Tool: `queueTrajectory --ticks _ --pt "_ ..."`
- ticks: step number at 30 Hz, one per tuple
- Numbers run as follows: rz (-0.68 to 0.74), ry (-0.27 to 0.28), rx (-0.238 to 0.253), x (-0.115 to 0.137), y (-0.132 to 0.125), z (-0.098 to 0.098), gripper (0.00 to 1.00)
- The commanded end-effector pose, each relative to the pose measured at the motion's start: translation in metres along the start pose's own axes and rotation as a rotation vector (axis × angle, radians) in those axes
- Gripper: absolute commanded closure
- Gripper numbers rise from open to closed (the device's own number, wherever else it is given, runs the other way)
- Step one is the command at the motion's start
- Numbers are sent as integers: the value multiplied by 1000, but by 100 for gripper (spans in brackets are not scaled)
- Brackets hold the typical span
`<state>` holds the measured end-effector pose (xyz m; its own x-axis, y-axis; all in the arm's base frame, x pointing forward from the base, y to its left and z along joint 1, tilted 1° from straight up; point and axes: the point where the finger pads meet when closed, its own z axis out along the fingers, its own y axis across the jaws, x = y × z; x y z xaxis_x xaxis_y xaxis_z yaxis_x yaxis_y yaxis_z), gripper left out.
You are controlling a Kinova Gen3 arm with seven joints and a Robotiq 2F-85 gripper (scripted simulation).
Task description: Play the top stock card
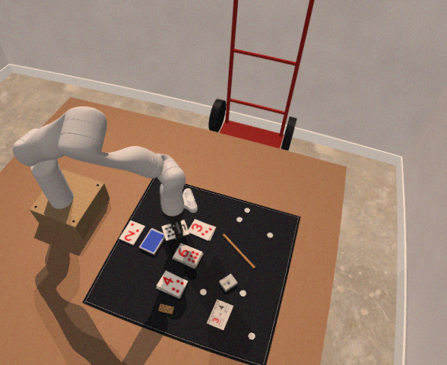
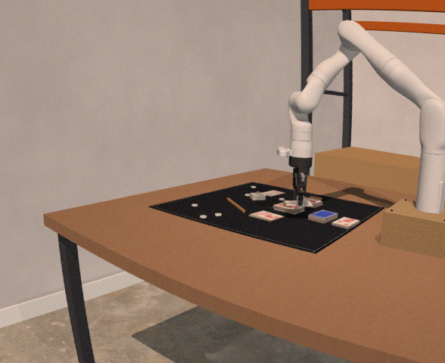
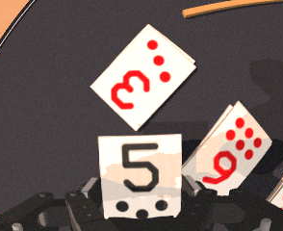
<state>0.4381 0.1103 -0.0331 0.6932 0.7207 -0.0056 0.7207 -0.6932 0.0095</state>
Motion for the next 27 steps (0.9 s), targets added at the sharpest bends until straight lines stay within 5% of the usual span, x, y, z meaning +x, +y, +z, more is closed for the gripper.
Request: queueTrajectory --ticks 1,16,27 --pt "24 5 -5 3 8 -1 28" --pt "512 7 -4 11 64 -6 28" --pt "685 7 -3 14 84 -8 28"
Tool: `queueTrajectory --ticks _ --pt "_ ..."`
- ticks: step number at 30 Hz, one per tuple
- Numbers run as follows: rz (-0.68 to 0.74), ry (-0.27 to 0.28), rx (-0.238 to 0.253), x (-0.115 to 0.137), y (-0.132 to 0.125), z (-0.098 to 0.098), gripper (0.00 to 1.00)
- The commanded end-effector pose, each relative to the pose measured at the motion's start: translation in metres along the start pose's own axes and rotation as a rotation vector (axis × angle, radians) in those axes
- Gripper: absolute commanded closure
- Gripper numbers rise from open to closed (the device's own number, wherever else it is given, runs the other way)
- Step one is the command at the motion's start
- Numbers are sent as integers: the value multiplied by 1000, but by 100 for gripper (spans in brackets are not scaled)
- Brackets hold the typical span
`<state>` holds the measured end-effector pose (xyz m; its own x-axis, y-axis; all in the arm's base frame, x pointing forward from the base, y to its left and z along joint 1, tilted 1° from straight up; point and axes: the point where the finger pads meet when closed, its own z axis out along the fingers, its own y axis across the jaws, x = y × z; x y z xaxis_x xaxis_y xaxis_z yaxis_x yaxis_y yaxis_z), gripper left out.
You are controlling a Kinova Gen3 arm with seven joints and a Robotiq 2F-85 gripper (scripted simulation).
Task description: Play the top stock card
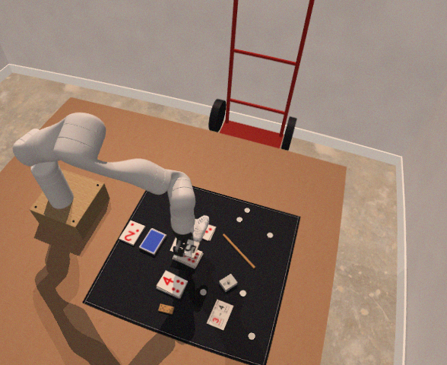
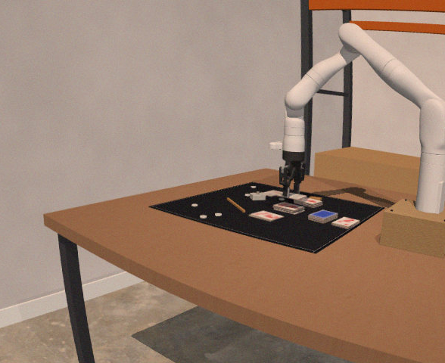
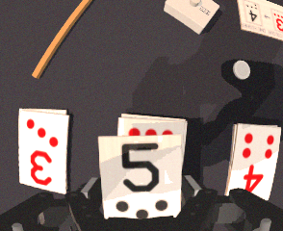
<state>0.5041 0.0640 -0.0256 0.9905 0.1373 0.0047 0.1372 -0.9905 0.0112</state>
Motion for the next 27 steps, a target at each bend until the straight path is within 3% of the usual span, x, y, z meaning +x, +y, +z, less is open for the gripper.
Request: queueTrajectory --ticks 1,27 --pt "30 4 -1 5 3 -1 28" --pt "90 4 0 10 8 -1 28"
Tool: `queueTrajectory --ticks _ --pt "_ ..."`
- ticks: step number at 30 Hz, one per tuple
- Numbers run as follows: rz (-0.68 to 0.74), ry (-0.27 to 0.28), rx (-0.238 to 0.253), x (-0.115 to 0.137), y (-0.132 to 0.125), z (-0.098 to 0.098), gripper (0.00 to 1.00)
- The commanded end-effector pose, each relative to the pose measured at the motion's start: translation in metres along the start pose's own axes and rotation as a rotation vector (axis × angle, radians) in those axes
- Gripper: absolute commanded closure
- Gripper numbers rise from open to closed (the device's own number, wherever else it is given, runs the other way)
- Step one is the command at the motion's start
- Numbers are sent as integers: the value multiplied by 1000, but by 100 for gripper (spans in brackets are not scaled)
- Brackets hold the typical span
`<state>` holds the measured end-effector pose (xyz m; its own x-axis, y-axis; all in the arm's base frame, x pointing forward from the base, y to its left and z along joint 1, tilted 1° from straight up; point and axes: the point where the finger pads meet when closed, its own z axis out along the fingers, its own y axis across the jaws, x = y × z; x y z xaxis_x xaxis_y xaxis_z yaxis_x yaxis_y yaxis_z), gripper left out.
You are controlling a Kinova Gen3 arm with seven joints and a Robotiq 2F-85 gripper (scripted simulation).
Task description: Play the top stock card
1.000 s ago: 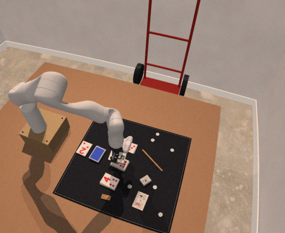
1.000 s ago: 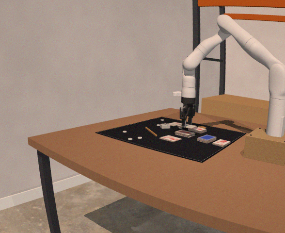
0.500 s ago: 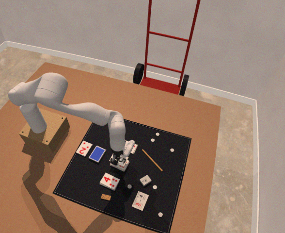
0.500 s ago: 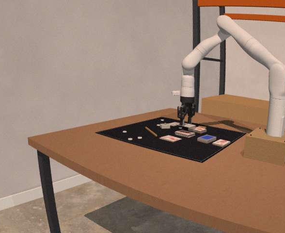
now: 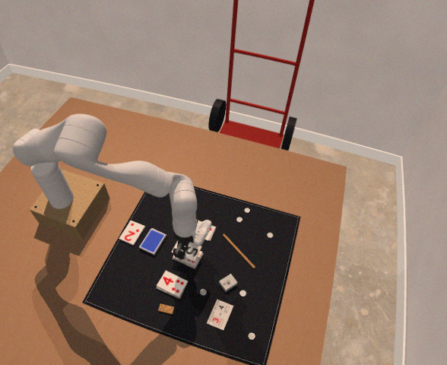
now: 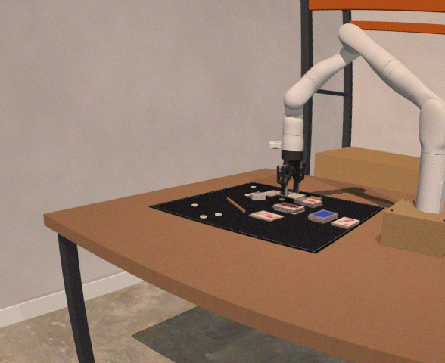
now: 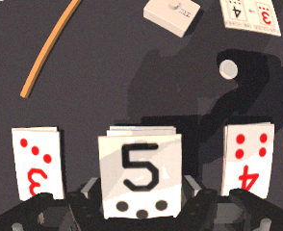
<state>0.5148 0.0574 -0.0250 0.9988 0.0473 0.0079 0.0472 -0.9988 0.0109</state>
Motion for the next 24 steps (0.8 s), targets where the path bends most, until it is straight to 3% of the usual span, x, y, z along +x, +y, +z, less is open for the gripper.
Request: queueTrajectory --ticks 1,15,24 --pt "0 2 0 1 0 -1 28" --pt "0 2 0 1 0 0 28" --pt "0 2 0 1 0 12 28"
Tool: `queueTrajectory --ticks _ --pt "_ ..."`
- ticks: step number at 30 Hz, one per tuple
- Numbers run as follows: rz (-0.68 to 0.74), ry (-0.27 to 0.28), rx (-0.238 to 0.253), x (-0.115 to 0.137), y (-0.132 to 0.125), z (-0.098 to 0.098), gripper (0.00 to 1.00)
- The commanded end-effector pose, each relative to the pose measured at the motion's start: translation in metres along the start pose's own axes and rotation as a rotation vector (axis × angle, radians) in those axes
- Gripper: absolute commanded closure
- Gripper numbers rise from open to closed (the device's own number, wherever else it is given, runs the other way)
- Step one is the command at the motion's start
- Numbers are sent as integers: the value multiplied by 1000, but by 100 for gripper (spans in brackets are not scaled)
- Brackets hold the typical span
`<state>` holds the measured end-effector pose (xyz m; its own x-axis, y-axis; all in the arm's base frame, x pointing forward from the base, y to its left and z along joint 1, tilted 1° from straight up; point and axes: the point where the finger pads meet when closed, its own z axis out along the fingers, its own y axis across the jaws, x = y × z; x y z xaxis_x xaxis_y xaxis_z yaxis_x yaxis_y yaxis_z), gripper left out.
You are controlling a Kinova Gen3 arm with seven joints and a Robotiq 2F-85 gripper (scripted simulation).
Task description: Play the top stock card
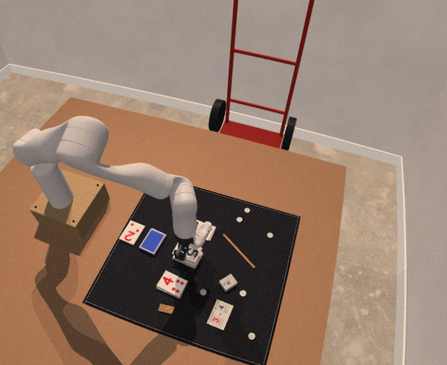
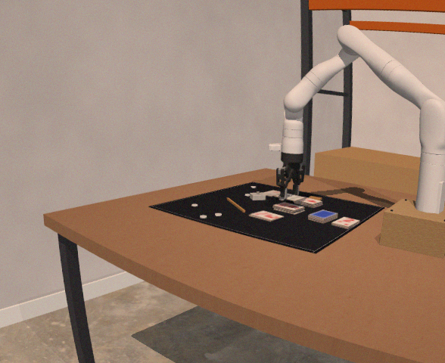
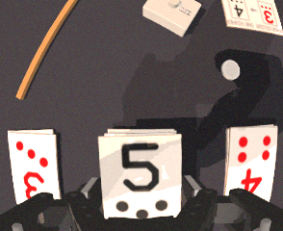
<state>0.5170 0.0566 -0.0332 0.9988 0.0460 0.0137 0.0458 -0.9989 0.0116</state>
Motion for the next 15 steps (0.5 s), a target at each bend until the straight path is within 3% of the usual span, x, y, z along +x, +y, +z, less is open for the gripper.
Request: queueTrajectory --ticks 1,15 --pt "-1 -4 1 -1 -1 6 28" --pt "-1 -4 1 -1 -1 22 28"
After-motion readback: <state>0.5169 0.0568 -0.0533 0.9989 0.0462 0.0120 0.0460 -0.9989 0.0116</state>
